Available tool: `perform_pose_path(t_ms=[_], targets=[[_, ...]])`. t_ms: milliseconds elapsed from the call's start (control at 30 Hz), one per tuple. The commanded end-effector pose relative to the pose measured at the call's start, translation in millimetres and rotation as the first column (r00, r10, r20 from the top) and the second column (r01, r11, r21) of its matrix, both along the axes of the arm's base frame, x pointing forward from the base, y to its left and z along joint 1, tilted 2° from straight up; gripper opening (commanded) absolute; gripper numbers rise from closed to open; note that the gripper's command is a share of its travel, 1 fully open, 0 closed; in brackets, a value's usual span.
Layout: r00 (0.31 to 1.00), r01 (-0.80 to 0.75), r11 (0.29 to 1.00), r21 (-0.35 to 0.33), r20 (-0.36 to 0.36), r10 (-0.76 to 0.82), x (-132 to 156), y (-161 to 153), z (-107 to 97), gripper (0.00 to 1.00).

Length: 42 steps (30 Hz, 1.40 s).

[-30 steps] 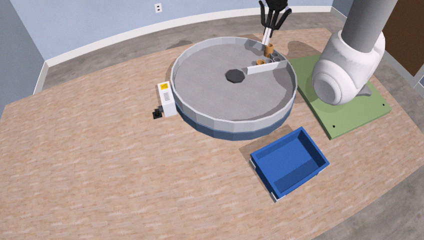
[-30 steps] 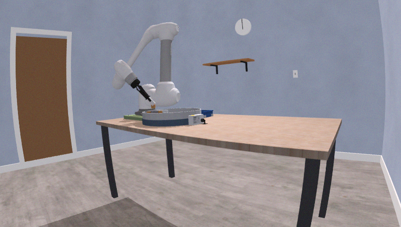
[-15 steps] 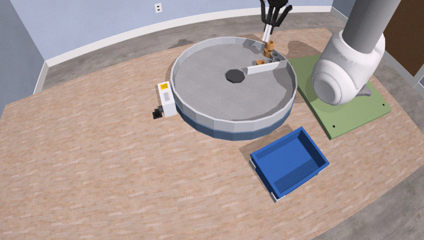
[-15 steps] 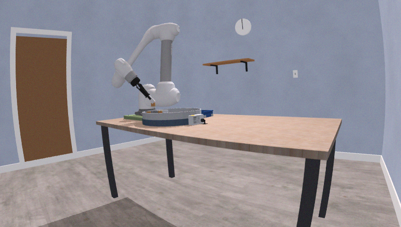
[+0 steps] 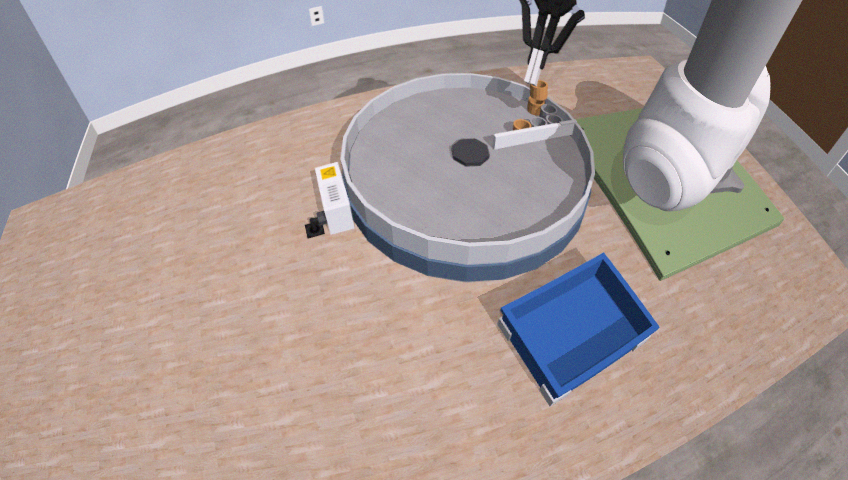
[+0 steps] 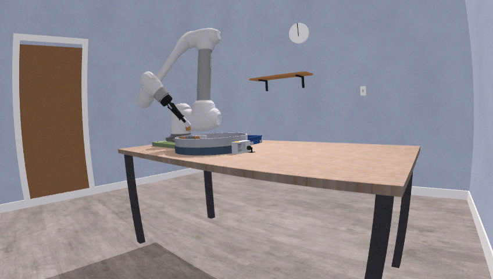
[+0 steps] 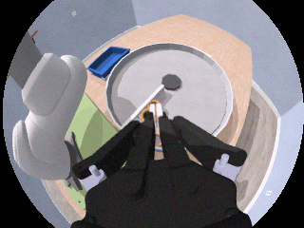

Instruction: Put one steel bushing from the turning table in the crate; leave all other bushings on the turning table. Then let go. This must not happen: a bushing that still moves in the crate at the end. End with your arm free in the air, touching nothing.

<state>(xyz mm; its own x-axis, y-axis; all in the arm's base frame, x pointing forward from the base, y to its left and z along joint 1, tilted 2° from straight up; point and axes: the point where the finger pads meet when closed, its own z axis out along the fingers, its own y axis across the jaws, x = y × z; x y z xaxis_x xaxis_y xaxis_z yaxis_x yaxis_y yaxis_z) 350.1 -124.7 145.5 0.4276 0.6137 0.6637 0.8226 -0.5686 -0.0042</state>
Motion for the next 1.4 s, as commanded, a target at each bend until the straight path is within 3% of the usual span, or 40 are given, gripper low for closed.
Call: perform_pose_path(t_ms=[0, 533, 733, 1100, 1367], targets=[[1.0, 0.0, 1.0, 0.0, 0.0, 0.0, 0.0, 0.0, 0.1, 0.0], [1.0, 0.0, 1.0, 0.0, 0.0, 0.0, 6.6, 3.6, 0.2, 0.0], [1.0, 0.0, 1.0, 0.0, 0.0, 0.0, 29.3, 16.1, 0.9, 0.0], [1.0, 0.0, 1.0, 0.0, 0.0, 0.0, 124.5, 68.3, 3.6, 0.0], [1.0, 0.0, 1.0, 0.0, 0.0, 0.0, 138.2, 75.8, 4.0, 0.0]])
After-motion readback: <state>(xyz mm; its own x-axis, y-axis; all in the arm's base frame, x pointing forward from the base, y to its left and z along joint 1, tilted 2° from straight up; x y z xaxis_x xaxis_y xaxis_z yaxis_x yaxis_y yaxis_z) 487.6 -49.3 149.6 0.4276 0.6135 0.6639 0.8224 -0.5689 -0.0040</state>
